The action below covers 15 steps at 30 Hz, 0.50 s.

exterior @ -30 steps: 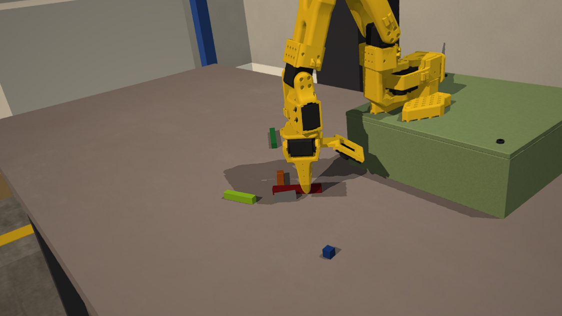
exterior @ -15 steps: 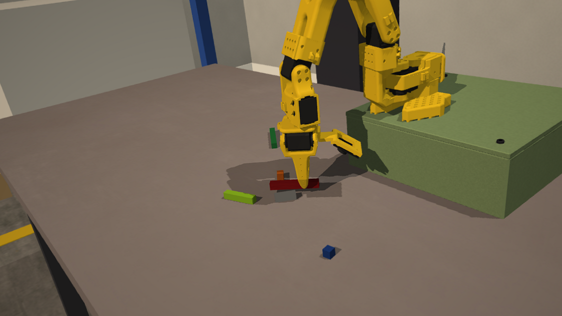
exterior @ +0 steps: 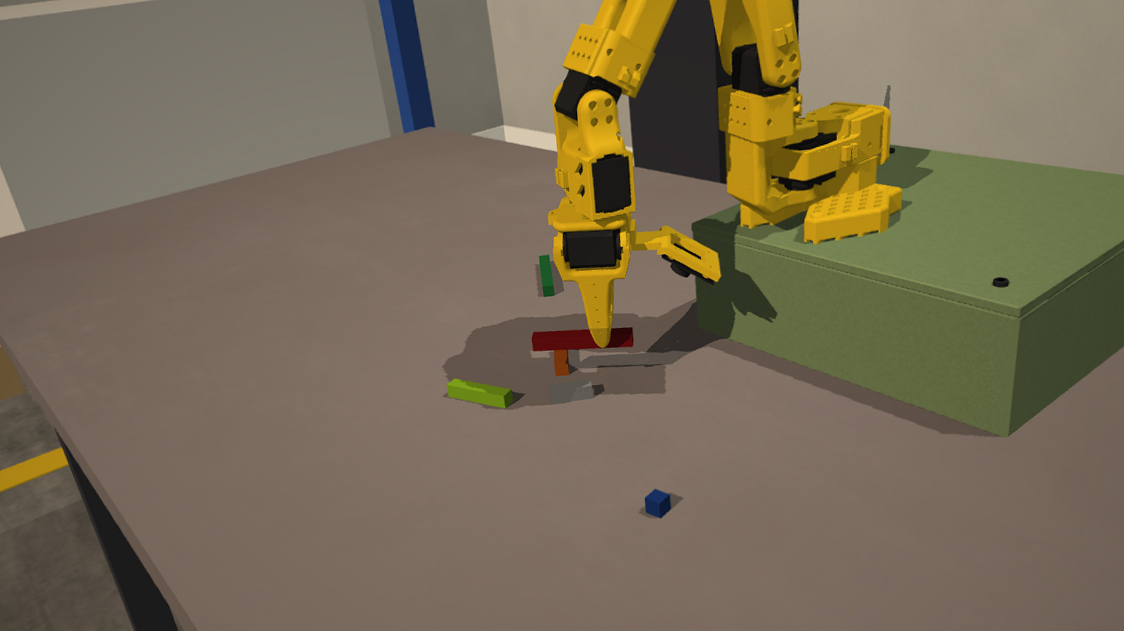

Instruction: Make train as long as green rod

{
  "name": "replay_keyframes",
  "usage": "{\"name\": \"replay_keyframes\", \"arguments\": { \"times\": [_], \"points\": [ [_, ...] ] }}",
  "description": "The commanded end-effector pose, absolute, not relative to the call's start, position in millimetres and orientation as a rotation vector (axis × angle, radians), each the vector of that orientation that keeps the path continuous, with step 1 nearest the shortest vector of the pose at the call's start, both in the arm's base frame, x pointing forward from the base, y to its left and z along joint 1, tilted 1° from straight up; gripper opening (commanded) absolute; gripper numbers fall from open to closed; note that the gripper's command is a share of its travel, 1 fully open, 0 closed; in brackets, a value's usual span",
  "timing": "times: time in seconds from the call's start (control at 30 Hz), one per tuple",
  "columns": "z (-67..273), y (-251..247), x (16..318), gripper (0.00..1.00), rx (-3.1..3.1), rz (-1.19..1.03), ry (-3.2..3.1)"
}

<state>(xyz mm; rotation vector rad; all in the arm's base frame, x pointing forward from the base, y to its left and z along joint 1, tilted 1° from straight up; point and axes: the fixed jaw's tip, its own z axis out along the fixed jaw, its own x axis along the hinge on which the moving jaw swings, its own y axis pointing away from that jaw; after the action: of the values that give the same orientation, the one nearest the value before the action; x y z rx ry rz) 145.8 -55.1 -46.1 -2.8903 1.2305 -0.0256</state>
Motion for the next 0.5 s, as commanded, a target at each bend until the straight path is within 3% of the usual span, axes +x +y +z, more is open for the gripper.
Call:
{"name": "replay_keyframes", "arguments": {
  "times": [0.0,0.47],
  "points": [
    [-43.2,-52.5,144.1,0.00,-2.889,-0.016,1.232],
    [-43.1,-47.3,155.4,0.00,-2.850,-0.016,1.317]
  ]
}}
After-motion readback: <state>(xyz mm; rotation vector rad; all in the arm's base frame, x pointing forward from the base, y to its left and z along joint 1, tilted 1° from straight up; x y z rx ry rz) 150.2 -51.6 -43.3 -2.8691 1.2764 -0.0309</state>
